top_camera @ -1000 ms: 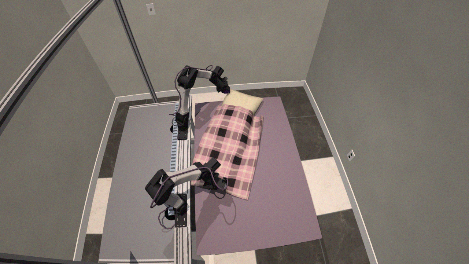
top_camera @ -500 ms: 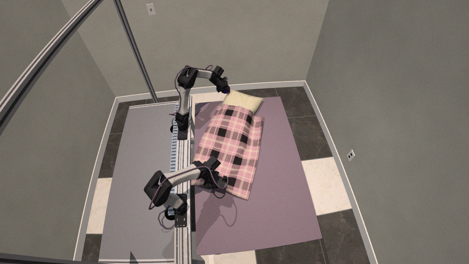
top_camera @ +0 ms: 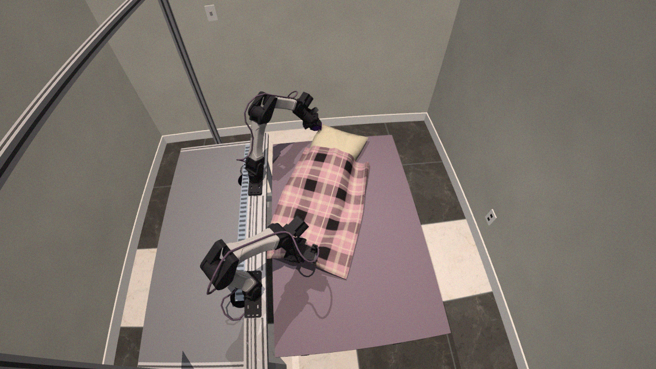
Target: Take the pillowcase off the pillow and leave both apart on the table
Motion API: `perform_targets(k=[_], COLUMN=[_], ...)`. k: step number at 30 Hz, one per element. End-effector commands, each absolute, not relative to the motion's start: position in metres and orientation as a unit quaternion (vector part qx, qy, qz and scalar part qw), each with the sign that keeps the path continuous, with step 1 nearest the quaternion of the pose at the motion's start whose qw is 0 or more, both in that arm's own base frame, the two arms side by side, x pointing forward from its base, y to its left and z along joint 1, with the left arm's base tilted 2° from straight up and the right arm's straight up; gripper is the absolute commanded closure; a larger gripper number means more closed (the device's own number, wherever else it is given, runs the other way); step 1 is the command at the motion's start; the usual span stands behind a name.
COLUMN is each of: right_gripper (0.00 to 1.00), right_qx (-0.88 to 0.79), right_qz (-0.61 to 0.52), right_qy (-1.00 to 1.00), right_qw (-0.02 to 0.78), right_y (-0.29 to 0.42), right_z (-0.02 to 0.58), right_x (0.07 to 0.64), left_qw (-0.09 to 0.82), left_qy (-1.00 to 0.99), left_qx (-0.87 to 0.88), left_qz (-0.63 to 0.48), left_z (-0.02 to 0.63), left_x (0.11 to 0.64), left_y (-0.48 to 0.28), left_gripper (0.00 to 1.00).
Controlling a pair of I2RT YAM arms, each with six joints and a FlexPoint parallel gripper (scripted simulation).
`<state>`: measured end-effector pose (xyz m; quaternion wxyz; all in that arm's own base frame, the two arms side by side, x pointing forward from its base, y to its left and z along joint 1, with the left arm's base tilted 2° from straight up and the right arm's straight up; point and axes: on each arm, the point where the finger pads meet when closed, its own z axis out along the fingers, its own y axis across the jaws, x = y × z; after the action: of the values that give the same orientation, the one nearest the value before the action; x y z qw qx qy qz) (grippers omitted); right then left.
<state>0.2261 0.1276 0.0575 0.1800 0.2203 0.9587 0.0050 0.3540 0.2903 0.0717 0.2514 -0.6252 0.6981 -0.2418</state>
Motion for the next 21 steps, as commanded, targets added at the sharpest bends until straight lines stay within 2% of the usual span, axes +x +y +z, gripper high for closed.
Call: perform_targets(k=[1,21], right_gripper=[1.00,1.00], right_qx=[0.219,0.225], right_qz=[0.005,0.014], right_qy=[0.958,0.955], right_qw=[0.184,0.192], right_y=[0.130,0.129], right_z=[0.064,0.103], right_x=[0.226,0.229], left_qw=[0.246,0.246], left_qy=[0.699,0.699], left_qx=[-0.624,-0.624], left_qz=[-0.249,-0.249], left_z=[0.076,0.076], left_x=[0.350,0.350], left_y=[0.279,0.279], left_gripper=[1.00,1.00])
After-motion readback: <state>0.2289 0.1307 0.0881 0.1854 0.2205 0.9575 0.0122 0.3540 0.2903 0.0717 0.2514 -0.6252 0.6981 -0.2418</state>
